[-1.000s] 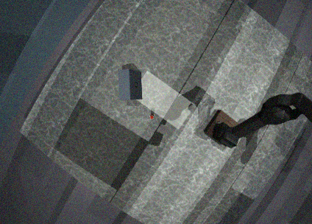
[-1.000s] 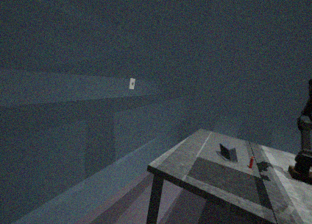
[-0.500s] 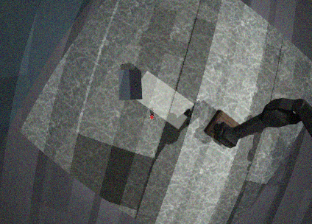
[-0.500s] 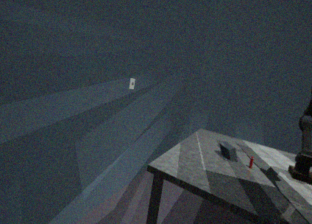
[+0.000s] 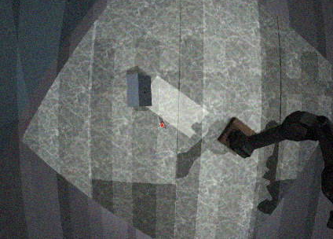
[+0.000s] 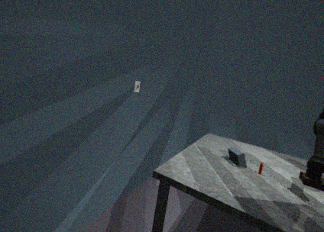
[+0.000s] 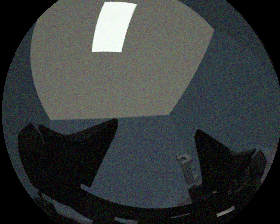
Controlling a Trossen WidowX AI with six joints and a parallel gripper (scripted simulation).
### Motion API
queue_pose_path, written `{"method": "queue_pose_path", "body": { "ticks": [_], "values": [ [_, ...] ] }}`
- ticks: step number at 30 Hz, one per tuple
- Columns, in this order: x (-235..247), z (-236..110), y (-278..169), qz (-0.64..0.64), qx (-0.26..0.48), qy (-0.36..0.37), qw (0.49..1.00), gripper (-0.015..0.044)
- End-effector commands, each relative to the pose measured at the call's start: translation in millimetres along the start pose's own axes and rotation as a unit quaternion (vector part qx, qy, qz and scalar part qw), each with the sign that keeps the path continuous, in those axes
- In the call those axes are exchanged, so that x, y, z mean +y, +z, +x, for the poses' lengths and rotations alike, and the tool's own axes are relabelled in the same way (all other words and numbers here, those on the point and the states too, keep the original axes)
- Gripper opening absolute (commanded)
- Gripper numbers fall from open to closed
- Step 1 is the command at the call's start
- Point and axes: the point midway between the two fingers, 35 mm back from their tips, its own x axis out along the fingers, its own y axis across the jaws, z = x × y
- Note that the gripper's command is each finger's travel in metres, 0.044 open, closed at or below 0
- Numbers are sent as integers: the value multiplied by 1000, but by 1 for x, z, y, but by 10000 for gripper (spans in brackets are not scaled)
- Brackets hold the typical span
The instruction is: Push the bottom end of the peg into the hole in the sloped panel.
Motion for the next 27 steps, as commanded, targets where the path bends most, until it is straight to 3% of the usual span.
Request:
{"method": "queue_pose_path", "body": {
  "ticks": [1,14,27],
  "values": [
    [-35,4,4,-35,-7,-44,998,440],
    [-129,-4,20,-179,-6,-178,968,440],
    [-215,-33,42,-310,26,-307,899,440]
  ]
}}
